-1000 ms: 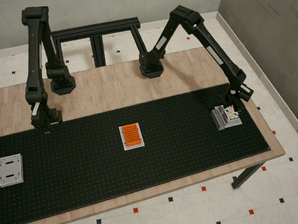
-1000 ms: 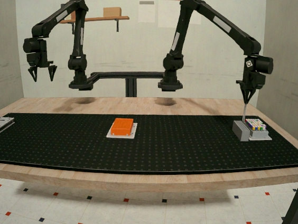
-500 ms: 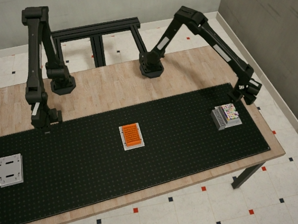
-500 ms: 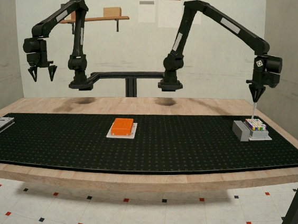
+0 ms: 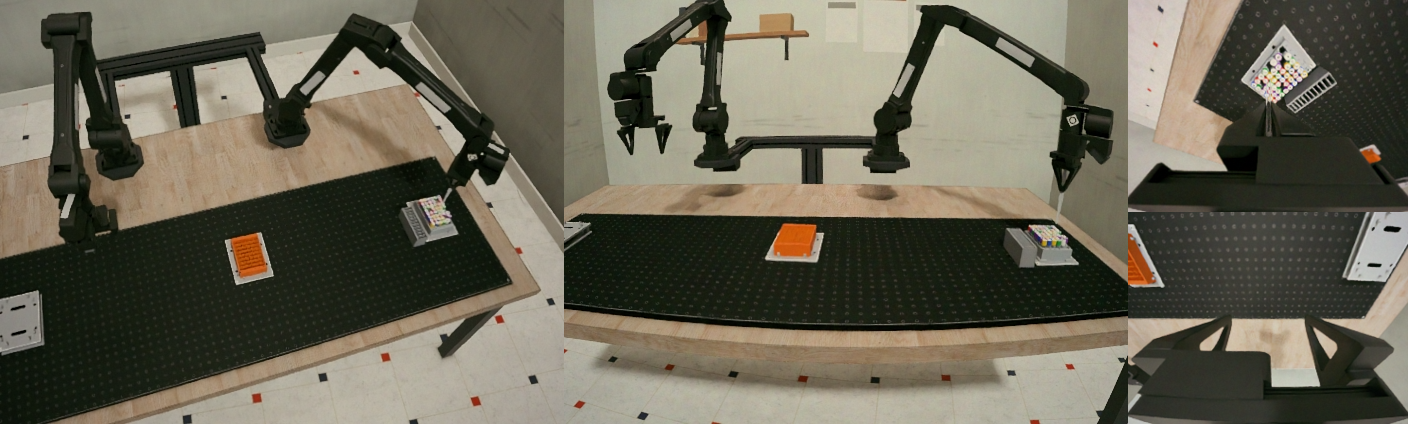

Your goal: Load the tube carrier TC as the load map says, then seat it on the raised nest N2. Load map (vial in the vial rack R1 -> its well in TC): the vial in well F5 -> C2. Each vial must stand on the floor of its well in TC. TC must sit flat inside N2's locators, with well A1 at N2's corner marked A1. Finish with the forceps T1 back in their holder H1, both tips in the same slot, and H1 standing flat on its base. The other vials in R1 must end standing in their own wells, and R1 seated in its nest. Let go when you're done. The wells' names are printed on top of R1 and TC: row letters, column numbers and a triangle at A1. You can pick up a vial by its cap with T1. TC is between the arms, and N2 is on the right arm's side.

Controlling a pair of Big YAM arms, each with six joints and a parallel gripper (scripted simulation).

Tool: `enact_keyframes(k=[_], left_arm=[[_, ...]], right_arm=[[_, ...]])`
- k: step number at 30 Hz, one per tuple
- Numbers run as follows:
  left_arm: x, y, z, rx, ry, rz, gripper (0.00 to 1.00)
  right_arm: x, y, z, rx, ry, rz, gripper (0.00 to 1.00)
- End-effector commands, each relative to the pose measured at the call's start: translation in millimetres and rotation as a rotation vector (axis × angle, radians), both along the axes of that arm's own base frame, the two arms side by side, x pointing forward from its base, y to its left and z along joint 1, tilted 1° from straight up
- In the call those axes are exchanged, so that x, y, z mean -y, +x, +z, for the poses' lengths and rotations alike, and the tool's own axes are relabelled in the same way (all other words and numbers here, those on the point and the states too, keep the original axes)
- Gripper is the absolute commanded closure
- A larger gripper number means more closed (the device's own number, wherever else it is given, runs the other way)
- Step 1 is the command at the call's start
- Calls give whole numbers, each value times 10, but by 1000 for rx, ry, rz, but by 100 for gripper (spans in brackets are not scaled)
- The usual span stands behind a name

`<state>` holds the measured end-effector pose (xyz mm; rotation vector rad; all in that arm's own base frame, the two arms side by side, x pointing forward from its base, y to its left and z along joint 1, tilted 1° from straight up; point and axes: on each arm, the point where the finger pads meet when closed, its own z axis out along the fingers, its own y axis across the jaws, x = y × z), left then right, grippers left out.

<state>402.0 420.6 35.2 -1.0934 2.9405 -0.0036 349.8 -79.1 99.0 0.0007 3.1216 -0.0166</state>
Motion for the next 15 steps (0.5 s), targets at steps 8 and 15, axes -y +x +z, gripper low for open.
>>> enact_keyframes(k=[8, 15], left_arm=[[-251, 195, 351, 50, 45, 52, 93], [-260, 217, 198, 48, 37, 46, 93]], right_arm=[[-3, 5, 4, -14, 4, 8, 0], [-3, 5, 4, -14, 4, 8, 0]])
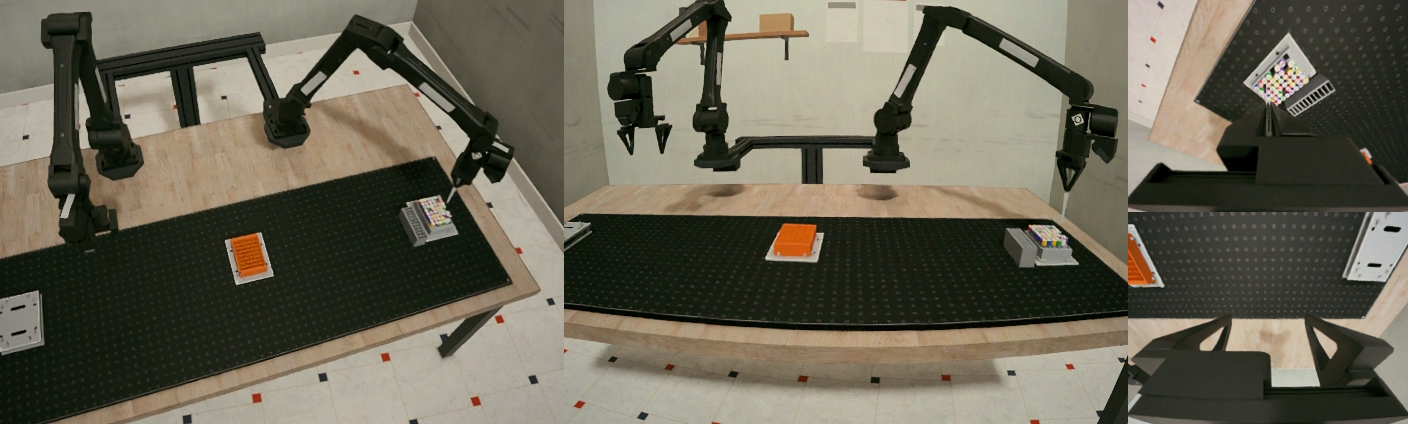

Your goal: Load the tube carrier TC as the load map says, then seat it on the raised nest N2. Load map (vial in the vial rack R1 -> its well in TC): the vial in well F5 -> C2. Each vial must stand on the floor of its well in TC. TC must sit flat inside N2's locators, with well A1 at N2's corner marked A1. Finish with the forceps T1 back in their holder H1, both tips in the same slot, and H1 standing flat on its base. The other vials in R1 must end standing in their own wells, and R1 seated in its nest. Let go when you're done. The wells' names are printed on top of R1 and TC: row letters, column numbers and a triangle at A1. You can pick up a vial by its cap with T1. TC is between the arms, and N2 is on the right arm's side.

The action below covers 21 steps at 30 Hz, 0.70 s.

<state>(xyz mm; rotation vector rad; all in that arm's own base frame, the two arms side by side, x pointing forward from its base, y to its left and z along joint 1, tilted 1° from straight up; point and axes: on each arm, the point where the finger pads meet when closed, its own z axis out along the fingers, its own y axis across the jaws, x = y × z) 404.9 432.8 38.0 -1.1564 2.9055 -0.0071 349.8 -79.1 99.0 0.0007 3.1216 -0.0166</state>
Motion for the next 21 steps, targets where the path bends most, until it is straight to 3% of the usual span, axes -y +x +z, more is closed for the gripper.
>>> enact_keyframes(k=[1, 21], left_arm=[[-129, 180, 154, 33, 32, 1, 93], [-62, 124, 64, 16, 10, 1, 93]], right_arm=[[-3, 5, 4, -14, 4, 8, 0], [-3, 5, 4, -14, 4, 8, 0]])
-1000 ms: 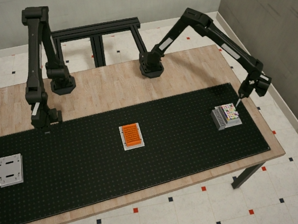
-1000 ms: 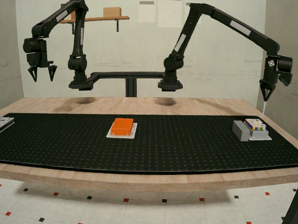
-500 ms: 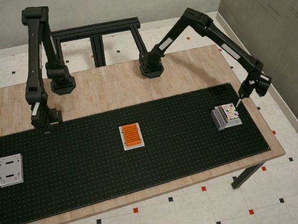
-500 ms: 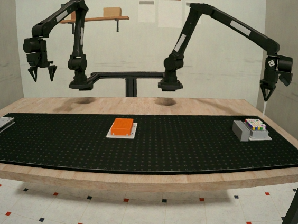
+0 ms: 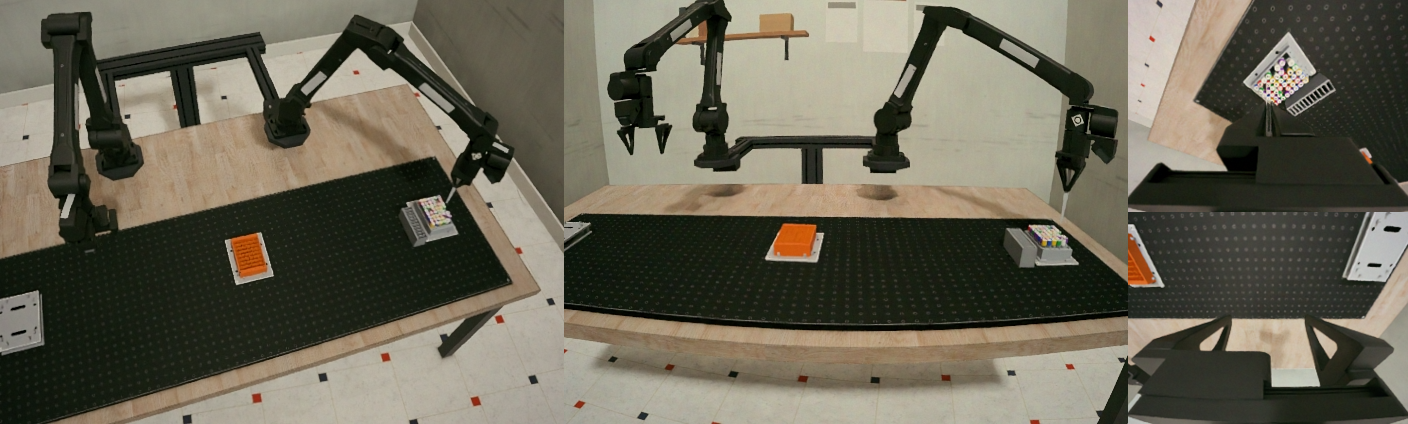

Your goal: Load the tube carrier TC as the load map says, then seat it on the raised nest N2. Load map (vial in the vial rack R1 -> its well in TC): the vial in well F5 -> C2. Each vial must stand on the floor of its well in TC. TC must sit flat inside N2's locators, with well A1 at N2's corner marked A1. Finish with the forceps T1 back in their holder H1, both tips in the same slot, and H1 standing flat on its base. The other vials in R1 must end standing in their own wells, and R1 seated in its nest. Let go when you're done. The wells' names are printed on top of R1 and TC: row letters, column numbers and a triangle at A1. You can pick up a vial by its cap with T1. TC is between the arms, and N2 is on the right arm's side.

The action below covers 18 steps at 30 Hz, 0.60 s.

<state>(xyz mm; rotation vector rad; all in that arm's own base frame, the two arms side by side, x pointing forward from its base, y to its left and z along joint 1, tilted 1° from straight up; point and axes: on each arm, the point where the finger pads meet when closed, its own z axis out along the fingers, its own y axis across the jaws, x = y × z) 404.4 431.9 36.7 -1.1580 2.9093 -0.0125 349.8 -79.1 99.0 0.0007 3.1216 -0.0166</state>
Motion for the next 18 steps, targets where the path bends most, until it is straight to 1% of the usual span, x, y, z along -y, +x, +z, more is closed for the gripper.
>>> enact_keyframes(k=[1, 18], left_arm=[[-68, 127, 75, 18, 14, 1, 93], [-40, 103, 63, 12, 6, 1, 93]], right_arm=[[-3, 5, 4, -14, 4, 8, 0], [-3, 5, 4, -14, 4, 8, 0]])
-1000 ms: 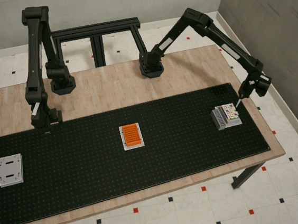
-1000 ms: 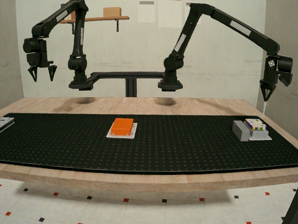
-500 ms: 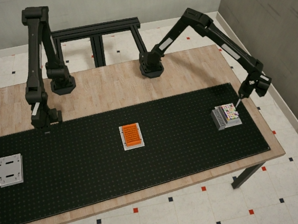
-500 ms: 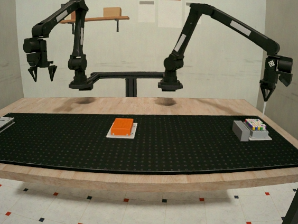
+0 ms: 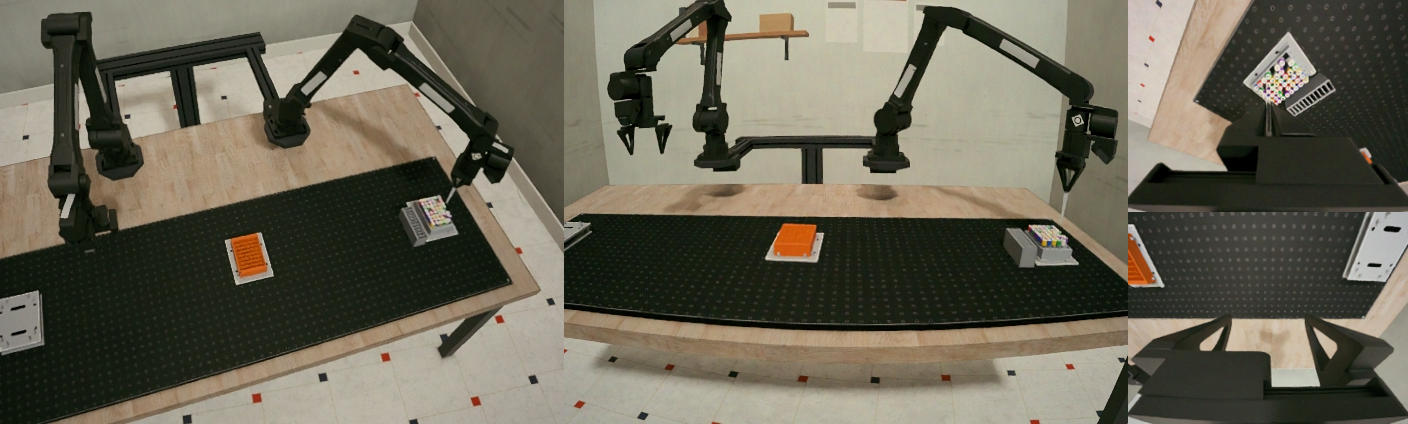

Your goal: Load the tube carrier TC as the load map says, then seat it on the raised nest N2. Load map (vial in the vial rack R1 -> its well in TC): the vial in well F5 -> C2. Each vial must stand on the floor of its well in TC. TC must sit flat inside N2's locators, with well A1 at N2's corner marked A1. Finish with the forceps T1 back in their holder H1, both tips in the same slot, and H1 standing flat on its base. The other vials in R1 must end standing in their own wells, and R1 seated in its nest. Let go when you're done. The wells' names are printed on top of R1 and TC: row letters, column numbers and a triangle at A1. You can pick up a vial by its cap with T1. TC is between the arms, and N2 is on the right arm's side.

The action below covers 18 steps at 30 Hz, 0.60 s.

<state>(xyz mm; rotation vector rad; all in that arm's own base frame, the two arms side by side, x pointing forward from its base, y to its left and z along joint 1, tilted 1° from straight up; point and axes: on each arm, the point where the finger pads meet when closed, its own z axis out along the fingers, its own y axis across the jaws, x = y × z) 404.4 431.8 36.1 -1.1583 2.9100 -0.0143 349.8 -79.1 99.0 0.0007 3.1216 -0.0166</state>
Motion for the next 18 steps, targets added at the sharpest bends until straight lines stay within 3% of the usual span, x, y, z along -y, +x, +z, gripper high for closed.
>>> enact_keyframes(k=[1, 18], left_arm=[[-40, 101, 67, 11, 7, 1, 93], [-20, 83, 23, 4, -1, 1, 93]], right_arm=[[-3, 5, 4, -14, 4, 8, 0], [-3, 5, 4, -14, 4, 8, 0]])
